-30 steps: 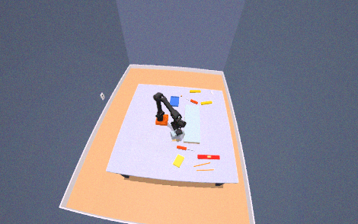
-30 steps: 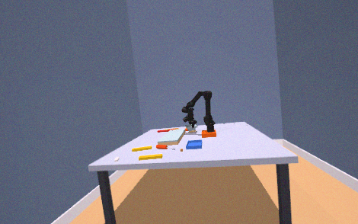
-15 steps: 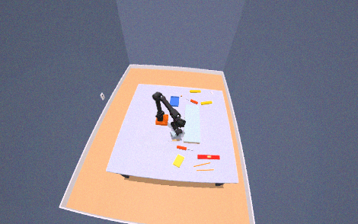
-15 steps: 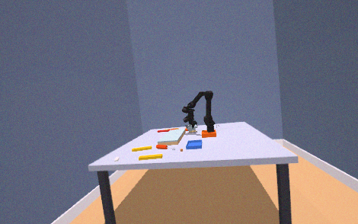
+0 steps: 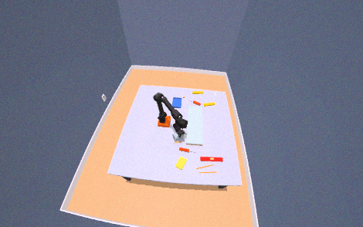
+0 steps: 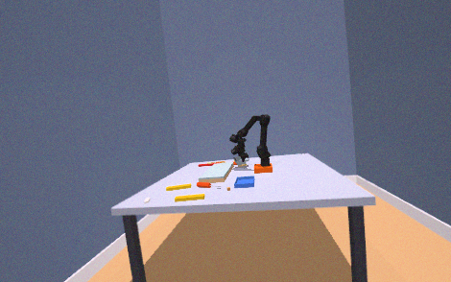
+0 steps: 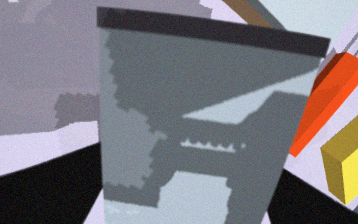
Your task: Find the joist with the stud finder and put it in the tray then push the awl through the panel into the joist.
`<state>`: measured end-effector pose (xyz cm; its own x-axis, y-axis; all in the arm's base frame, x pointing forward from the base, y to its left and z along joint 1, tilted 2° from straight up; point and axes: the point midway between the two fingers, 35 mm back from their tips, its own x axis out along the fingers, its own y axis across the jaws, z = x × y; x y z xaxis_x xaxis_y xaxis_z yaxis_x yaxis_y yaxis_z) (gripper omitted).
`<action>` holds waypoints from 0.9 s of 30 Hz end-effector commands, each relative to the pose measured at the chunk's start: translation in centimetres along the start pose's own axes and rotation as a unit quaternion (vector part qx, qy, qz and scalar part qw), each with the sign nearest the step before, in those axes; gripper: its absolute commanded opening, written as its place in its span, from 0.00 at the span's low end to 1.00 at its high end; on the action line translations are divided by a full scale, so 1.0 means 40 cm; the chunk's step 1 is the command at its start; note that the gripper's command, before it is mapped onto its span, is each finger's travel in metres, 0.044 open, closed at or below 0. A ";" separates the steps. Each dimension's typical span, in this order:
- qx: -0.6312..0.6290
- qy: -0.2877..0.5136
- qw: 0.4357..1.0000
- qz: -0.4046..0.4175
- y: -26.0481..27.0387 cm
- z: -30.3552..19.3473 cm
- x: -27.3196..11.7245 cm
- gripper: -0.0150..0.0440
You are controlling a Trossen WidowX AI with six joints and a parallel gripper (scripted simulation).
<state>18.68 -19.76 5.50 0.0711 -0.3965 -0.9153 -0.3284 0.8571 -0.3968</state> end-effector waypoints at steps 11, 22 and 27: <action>0.007 0.000 0.999 -0.046 0.000 -0.001 -0.005 0.25; 0.009 -0.001 0.997 -0.070 0.004 -0.001 -0.005 0.25; 0.009 -0.001 0.996 -0.084 0.005 0.001 -0.003 0.25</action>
<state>18.55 -19.41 5.31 0.1181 -0.5105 -0.8518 -0.3031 0.7983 -0.5204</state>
